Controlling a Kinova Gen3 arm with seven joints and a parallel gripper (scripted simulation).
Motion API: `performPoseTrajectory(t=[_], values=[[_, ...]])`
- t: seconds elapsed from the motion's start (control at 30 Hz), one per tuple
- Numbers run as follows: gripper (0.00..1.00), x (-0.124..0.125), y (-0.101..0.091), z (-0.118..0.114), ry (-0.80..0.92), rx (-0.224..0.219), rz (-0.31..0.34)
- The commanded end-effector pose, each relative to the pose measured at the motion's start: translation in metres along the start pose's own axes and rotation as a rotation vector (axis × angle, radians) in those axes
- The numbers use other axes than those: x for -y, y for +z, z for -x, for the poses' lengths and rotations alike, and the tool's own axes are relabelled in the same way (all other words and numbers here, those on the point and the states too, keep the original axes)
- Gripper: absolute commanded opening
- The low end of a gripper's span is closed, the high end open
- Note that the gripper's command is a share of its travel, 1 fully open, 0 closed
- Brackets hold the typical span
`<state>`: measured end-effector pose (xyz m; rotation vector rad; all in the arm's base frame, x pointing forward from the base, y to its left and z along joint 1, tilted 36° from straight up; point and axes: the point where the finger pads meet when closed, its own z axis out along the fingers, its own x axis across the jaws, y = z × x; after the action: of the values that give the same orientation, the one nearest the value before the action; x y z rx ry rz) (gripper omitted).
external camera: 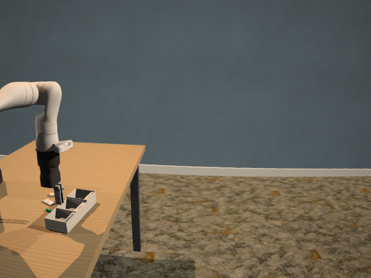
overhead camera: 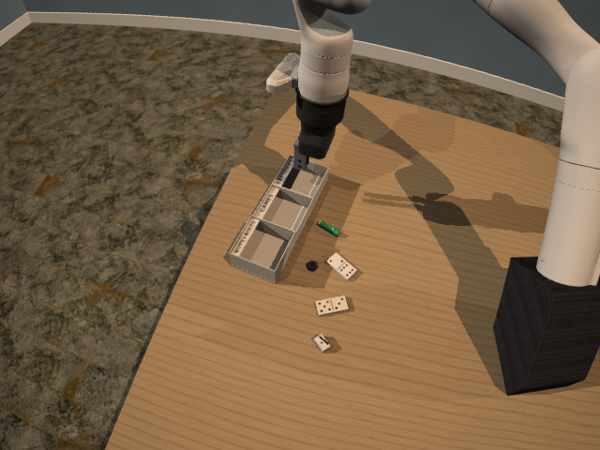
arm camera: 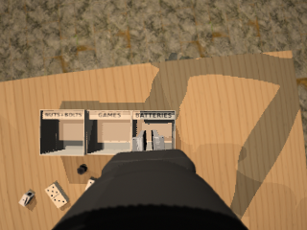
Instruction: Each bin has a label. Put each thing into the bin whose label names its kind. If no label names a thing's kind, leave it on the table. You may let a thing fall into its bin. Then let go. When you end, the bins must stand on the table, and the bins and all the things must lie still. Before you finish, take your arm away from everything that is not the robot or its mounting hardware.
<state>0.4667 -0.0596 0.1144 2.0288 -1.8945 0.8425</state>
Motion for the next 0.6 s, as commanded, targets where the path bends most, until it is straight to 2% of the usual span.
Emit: performPoseTrajectory(t=[0.0,0.57], values=[[0.31,0.001,0.0,-0.002,0.005,0.0,0.002],[0.31,0.001,0.04,-0.002,0.004,0.0,0.002]])
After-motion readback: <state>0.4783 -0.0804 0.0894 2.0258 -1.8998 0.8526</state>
